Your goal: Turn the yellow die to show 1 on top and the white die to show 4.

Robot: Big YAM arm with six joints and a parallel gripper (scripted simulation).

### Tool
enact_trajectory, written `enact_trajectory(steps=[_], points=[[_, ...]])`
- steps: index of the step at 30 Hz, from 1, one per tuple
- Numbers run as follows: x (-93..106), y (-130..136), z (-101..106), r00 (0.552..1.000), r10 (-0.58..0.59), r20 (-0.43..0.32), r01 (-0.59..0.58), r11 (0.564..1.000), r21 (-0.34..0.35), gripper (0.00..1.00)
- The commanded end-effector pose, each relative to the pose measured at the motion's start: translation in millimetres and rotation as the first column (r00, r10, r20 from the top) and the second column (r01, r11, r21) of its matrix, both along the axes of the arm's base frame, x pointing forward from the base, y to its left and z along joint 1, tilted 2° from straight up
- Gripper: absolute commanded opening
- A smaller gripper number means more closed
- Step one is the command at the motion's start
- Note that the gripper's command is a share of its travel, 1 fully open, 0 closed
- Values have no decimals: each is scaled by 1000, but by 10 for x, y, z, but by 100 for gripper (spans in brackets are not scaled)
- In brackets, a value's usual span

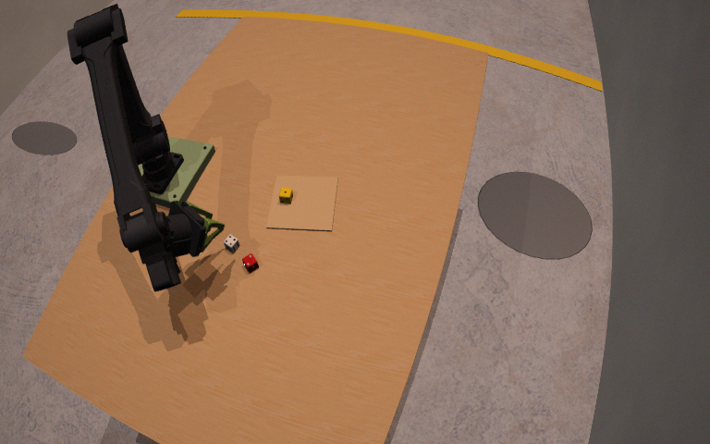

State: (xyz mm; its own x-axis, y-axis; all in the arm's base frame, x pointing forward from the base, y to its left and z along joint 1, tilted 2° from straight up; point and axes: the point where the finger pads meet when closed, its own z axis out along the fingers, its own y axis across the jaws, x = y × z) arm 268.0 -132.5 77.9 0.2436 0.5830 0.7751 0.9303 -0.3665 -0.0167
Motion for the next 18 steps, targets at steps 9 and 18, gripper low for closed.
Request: enact_trajectory(steps=[9,18], points=[[1,215,8,979,73,-188,-119,962,-246,39],[82,325,102,955,-16,-297,-161,811,-562,39]])
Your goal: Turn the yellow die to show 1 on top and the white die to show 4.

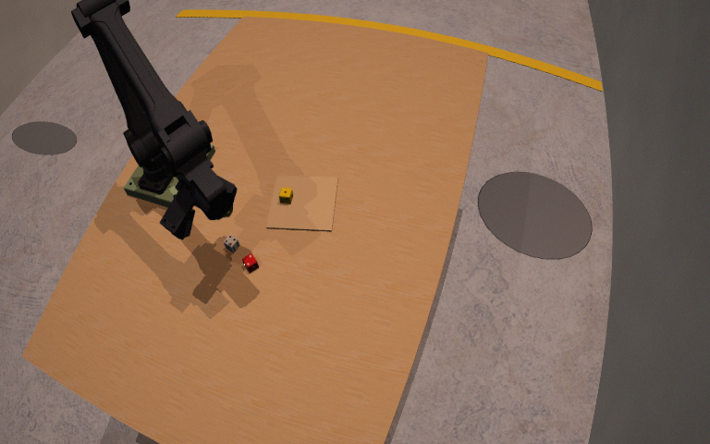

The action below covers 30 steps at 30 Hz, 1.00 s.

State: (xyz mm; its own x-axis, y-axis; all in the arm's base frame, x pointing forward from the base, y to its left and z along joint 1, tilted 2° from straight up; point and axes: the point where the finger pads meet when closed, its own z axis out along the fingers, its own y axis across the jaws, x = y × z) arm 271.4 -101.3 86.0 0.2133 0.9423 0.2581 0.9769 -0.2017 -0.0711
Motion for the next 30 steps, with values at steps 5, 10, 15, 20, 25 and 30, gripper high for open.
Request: enact_trajectory(steps=[5,10,15,20,25,30], points=[[143,49,155,987,-158,30,160,956,-248,39],[216,25,166,987,-161,23,162,953,-256,100],[196,-29,219,983,-181,40,185,949,-257,100],[194,-30,215,983,-179,40,183,949,-257,100],[120,-15,85,997,-81,15,82,964,-252,100],[114,-31,19,988,151,15,-142,958,-247,100]])
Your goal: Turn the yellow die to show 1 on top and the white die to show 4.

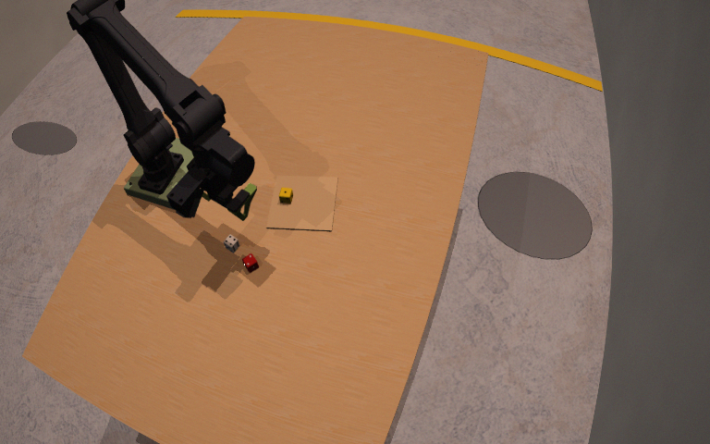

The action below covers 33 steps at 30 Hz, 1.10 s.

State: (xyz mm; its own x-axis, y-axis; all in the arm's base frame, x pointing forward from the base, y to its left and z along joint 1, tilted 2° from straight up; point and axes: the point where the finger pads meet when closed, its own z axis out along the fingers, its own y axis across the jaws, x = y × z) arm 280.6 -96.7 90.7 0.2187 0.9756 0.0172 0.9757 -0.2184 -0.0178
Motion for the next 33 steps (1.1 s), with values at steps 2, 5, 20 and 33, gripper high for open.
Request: enact_trajectory(steps=[2,5,20,33], points=[[21,-82,-41,975,220,16,-220,975,1,100],[20,-83,-44,973,231,16,-231,973,1,100],[3,-132,-152,706,708,29,-708,706,-7,100],[-10,-167,-219,373,927,34,-927,374,-20,100]])
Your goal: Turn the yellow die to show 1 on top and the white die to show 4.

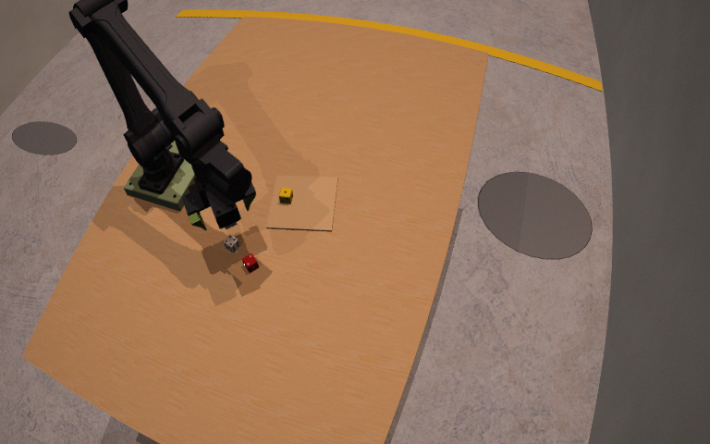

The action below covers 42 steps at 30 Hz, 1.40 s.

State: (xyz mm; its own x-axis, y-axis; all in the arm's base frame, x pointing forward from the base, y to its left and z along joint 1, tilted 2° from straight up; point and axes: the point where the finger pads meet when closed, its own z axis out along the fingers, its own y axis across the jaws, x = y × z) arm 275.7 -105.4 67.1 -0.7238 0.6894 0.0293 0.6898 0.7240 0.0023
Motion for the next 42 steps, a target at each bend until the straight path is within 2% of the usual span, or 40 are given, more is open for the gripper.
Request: enact_trajectory(steps=[1,4,7,12,15,18,19,42], points=[[38,-82,19,985,168,31,-168,986,-5,100],[28,-89,-31,959,283,26,-283,959,0,100],[26,-90,-35,956,293,26,-293,956,0,100],[15,-106,-79,875,483,30,-483,876,-1,100],[47,-124,-36,851,523,41,-523,852,-16,100],[22,-114,-43,848,529,37,-529,848,-9,100],[22,-114,-43,848,529,37,-529,848,-9,39],[21,-117,-43,848,529,35,-529,848,-10,39]])
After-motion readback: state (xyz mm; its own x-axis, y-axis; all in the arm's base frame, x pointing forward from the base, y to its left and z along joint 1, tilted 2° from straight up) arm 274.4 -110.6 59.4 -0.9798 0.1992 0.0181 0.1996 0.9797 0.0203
